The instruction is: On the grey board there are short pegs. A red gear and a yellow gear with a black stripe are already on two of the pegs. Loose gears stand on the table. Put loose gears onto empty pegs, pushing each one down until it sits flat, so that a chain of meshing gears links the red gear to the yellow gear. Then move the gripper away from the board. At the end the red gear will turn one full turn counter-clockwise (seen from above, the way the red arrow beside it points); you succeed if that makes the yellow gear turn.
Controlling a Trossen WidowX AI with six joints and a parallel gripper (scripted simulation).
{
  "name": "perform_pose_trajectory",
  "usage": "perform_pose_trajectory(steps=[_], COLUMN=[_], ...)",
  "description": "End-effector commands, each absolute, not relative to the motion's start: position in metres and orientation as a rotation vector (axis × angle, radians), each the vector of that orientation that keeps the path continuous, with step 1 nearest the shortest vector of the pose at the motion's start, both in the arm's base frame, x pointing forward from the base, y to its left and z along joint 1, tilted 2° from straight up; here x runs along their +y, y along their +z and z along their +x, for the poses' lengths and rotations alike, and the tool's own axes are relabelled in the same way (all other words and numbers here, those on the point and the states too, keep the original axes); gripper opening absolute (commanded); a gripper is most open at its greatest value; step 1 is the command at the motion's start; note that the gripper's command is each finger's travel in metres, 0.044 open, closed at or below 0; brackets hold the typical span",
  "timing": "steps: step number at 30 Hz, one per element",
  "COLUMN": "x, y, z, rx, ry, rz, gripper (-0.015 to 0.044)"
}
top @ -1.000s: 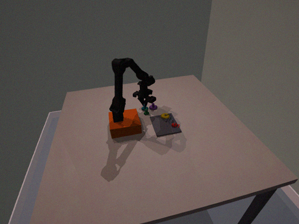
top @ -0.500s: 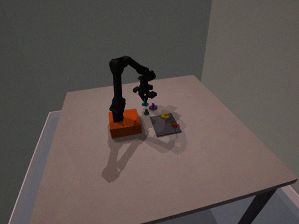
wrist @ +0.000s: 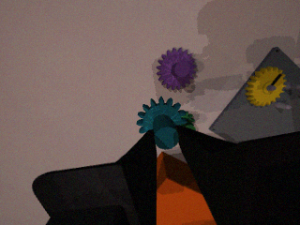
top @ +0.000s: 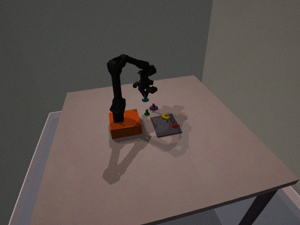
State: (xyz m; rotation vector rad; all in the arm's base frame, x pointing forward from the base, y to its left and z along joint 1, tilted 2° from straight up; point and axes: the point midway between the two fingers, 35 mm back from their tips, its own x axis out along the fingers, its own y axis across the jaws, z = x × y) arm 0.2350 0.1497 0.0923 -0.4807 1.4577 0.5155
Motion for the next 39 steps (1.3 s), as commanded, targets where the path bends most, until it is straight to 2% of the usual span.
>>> perform_pose_trajectory(steps=[1, 19, 39], x=[0.149, 0.139, 0.114], y=[0.108, 0.149, 0.137], z=[0.235, 0.224, 0.26], rx=[1.446, 1.447, 1.455], ry=[0.522, 0.521, 0.501], rz=[-0.479, -0.48, -0.473], gripper=[0.0, 0.0, 0.0])
